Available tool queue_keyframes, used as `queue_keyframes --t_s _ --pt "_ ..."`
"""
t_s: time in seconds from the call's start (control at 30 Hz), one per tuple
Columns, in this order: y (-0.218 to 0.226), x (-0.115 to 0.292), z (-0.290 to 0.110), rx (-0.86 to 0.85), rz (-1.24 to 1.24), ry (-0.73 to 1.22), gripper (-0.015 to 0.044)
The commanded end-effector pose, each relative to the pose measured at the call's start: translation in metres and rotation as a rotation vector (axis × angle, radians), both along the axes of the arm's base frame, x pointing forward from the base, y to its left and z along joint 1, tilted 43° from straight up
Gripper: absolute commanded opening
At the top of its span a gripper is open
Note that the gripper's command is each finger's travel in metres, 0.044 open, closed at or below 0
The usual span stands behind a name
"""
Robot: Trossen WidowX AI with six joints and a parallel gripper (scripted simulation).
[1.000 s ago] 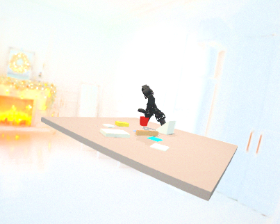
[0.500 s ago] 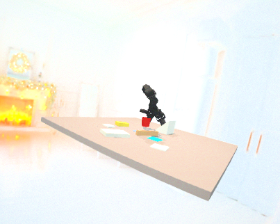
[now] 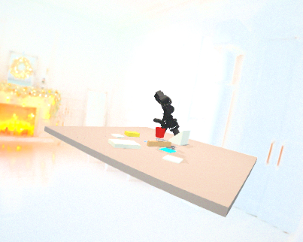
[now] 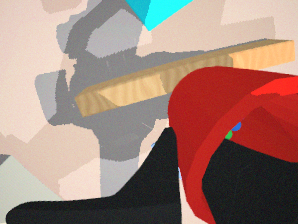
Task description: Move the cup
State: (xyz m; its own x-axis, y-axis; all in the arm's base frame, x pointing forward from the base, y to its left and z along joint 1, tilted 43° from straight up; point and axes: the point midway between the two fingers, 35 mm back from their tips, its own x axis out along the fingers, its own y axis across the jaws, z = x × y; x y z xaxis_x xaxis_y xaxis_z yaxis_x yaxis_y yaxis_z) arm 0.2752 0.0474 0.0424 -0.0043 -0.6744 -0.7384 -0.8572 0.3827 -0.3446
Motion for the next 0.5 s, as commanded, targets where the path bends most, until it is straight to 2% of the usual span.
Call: queue_keyframes --t_s 0.0,0.47 --pt "0.007 0.004 -0.005 0.004 -0.002 -0.004 0.0" --pt "0.026 0.014 -0.021 0.005 -0.002 -0.005 0.0"
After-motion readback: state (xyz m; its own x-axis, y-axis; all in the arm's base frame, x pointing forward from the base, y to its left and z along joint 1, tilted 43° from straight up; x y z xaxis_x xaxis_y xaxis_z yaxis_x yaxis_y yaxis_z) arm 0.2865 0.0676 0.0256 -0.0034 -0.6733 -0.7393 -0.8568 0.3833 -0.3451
